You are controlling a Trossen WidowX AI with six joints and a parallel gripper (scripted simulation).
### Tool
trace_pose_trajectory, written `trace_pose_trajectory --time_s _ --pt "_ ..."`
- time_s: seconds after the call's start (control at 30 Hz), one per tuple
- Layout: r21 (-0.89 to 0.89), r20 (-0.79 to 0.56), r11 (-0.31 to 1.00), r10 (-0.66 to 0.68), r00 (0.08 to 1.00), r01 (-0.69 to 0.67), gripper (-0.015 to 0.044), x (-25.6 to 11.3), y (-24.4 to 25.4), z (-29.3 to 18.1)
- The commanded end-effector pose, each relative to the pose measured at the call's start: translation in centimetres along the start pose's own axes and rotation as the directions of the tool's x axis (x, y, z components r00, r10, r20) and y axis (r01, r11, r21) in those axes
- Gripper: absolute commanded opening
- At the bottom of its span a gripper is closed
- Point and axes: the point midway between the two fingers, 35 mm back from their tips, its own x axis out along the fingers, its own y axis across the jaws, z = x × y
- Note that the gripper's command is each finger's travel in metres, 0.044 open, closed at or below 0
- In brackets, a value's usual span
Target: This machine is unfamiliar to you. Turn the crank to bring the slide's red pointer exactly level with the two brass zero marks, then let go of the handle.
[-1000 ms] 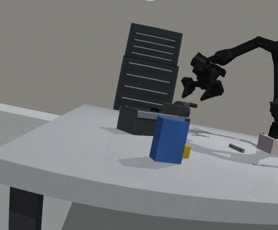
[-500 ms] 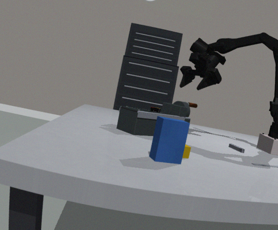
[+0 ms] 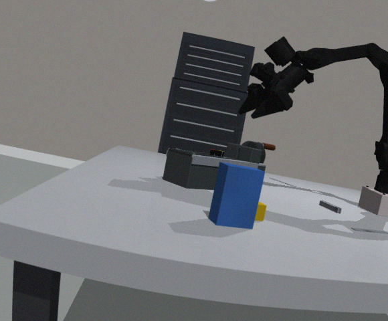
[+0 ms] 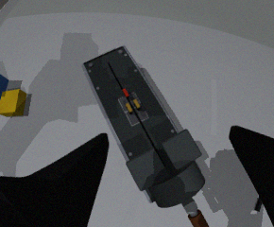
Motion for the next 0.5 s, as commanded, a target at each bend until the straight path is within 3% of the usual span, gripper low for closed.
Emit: trace_pose_trajectory --time_s 0.0,0.3,0.47 --pt "0.073 0.042 0.995 -0.065 0.997 0.062 0.0440 0.4 1.2 1.7" --pt "0.073 0.041 0.995 -0.065 0.997 0.062 0.0440 4.6 1.7 -1.8" --pt "0.073 0.041 0.995 -0.065 0.997 0.062 0.0440 4.9 1.7 -2.1"
